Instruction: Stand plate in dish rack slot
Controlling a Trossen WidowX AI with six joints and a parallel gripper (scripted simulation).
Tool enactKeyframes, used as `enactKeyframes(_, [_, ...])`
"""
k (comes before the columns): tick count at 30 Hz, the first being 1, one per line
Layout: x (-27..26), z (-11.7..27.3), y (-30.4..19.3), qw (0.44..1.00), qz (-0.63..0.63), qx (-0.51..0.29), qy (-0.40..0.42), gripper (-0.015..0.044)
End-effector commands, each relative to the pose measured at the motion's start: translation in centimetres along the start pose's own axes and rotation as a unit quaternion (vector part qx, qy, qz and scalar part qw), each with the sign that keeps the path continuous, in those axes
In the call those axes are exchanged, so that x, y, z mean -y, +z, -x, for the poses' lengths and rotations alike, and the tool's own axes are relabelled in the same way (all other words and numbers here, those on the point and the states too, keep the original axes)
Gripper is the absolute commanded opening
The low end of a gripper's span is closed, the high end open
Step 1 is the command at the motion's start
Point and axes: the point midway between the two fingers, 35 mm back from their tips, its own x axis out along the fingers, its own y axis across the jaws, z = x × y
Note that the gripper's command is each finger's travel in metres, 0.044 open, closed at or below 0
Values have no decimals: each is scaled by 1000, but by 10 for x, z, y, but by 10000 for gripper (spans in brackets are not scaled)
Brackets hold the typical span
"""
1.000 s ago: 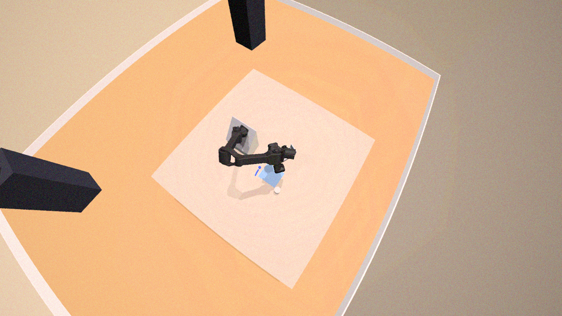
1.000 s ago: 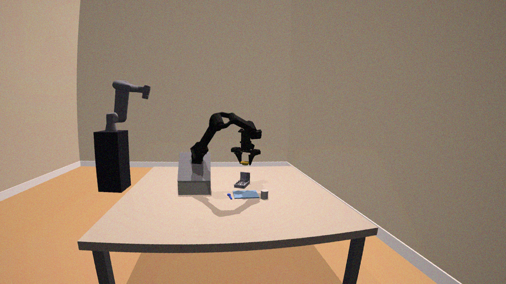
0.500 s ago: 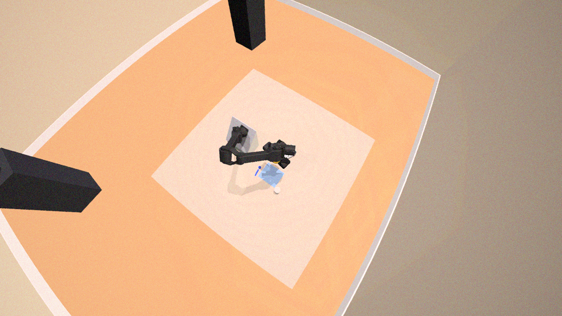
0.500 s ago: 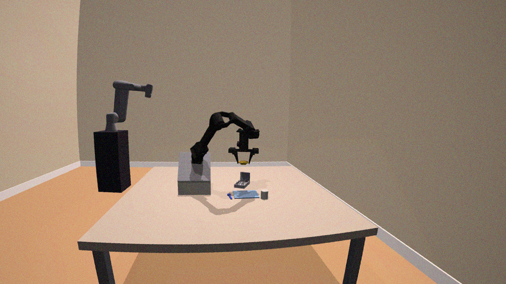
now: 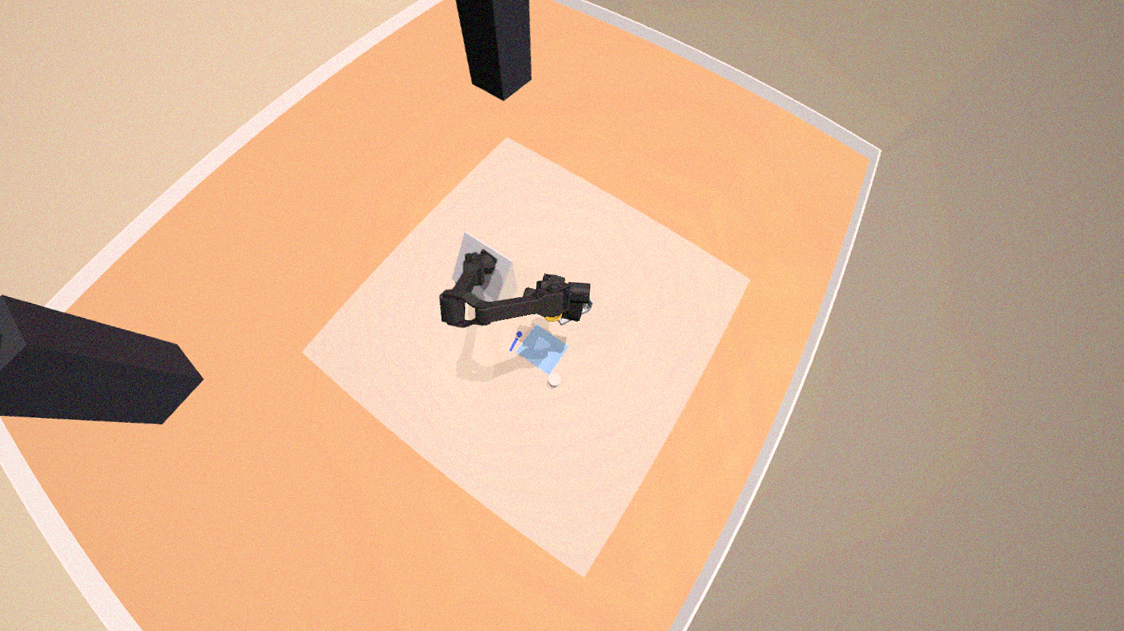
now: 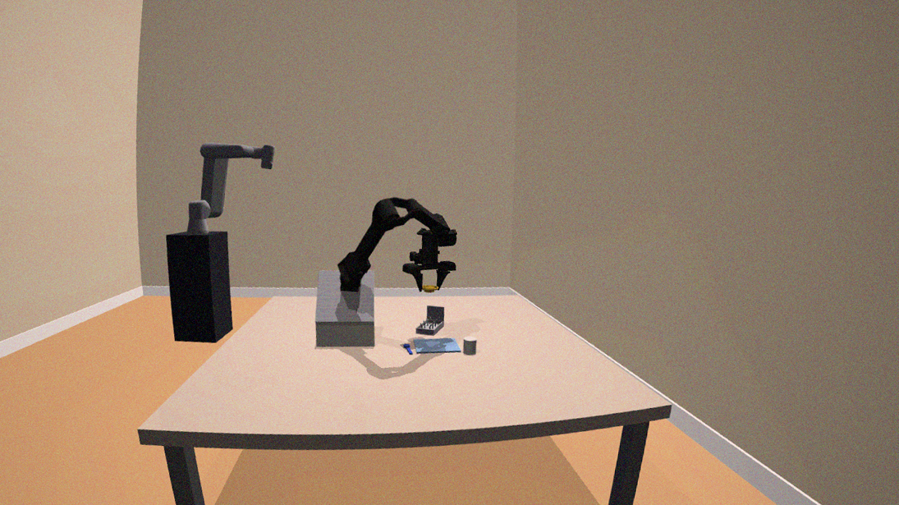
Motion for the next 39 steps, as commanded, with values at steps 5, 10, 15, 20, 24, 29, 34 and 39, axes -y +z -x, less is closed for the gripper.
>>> enactKeyframes(5, [-4, -1, 11, 990, 141, 1, 1, 0])
enactKeyframes(10, [-6, -1, 16, 974, 226, 1, 1, 0])
enactKeyframes(15, [-8, -2, 21, 951, 310, 0, 1, 0])
enactKeyframes(20, [-10, -2, 25, 925, 380, 0, 2, 0])
enactKeyframes(24, [-10, -2, 25, 924, 383, 0, 2, 0])
enactKeyframes(29, [-12, -11, 28, 929, 369, 31, 3, 0])
enactKeyframes(34, [-16, -28, 35, 936, 339, 92, 4, 0])
enactKeyframes(39, [-19, -43, 41, 940, 307, 151, 1, 0])
